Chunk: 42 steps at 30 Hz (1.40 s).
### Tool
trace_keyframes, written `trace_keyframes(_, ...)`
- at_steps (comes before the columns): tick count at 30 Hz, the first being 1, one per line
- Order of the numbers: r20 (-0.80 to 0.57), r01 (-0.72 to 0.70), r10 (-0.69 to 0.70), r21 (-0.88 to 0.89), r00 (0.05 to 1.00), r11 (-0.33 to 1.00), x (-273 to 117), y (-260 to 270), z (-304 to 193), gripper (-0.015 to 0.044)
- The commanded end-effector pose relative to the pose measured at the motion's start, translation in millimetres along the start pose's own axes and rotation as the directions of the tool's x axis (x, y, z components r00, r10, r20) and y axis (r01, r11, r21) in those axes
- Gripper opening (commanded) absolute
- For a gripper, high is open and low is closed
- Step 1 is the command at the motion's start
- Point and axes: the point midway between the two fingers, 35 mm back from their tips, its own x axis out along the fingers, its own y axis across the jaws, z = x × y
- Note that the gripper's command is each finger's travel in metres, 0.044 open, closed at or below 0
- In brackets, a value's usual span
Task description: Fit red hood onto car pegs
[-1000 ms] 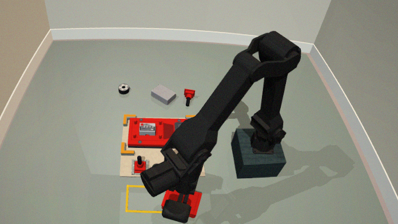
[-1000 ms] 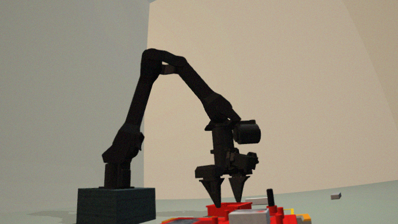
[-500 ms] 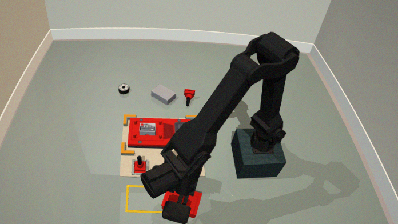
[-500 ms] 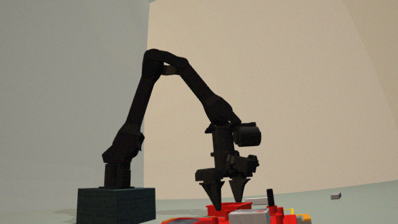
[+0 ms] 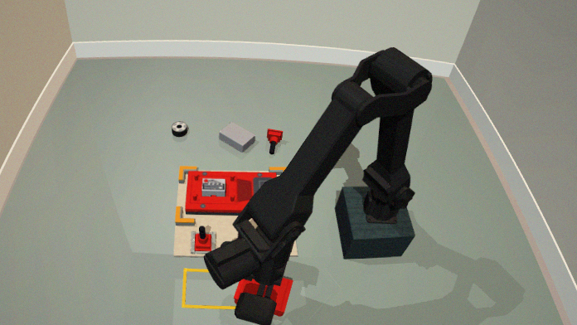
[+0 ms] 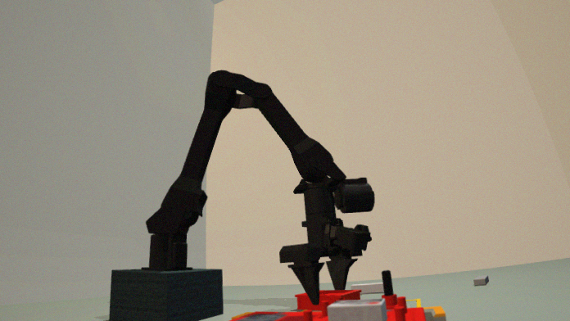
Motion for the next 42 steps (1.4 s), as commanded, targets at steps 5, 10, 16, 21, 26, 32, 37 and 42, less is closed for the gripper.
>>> trace_keyframes(5, 0.0, 0.0, 0.0, 0.0, 1.0, 1.0, -0.2, 0.0, 0.0, 0.0295)
trace_keyframes(10, -0.001, 0.0, 0.0, 0.0, 1.0, 1.0, -0.9, -0.1, -0.1, 0.0222)
trace_keyframes(16, -0.001, 0.0, 0.0, 0.0, 1.0, 1.0, -10.7, 0.0, -0.1, 0.0065)
trace_keyframes(21, 0.0, 0.0, 0.0, 0.0, 1.0, 1.0, -28.5, 0.2, 0.0, 0.0)
trace_keyframes(26, 0.0, 0.0, 0.0, 0.0, 1.0, 1.0, -49.5, 0.3, 0.1, 0.0)
trace_keyframes(32, 0.0, 0.0, 0.0, 0.0, 1.0, 1.0, -74.4, 0.5, 0.1, 0.0)
trace_keyframes(37, 0.0, 0.0, 0.0, 0.0, 1.0, 1.0, -90.2, 0.6, 0.1, 0.0)
trace_keyframes(42, 0.0, 0.0, 0.0, 0.0, 1.0, 1.0, -98.6, 0.6, 0.1, 0.0)
